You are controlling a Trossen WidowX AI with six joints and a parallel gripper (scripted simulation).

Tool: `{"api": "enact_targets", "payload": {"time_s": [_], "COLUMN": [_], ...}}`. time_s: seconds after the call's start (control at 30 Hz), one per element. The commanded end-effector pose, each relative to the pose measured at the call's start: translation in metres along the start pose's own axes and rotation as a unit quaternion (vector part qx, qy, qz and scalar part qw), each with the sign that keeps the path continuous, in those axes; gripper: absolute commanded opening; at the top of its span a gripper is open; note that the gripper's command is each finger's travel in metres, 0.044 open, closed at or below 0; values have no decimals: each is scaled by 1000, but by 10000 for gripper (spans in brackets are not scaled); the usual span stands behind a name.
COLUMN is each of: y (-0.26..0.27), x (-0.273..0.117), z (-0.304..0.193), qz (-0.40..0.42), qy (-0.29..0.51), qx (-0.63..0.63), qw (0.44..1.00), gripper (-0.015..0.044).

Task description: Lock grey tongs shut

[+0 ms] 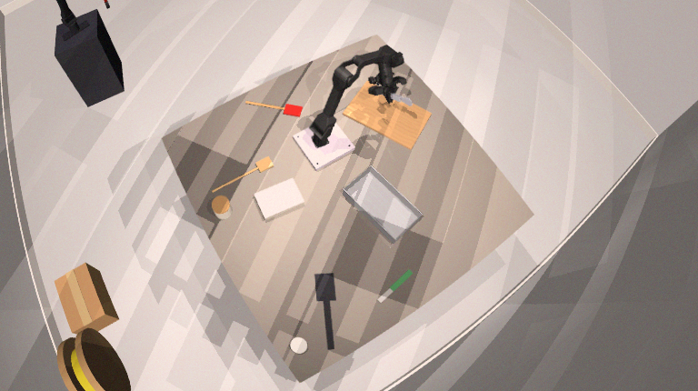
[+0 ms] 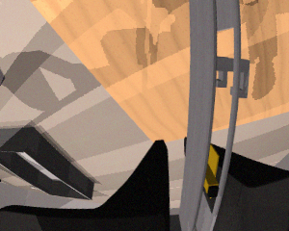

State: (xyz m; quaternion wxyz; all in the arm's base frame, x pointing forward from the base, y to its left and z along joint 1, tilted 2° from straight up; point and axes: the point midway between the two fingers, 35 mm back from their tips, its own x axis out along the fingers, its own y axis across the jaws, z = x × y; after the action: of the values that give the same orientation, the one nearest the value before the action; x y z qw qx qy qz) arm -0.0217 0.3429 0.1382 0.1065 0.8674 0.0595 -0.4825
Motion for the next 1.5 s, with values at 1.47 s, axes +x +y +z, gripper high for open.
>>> {"api": "enact_targets", "payload": {"time_s": [1.47], "y": [-8], "x": [-45], "z": [5], "qz": [-122], "qy": [314], "qx": [48], "qw": [940], "gripper": [-150]}}
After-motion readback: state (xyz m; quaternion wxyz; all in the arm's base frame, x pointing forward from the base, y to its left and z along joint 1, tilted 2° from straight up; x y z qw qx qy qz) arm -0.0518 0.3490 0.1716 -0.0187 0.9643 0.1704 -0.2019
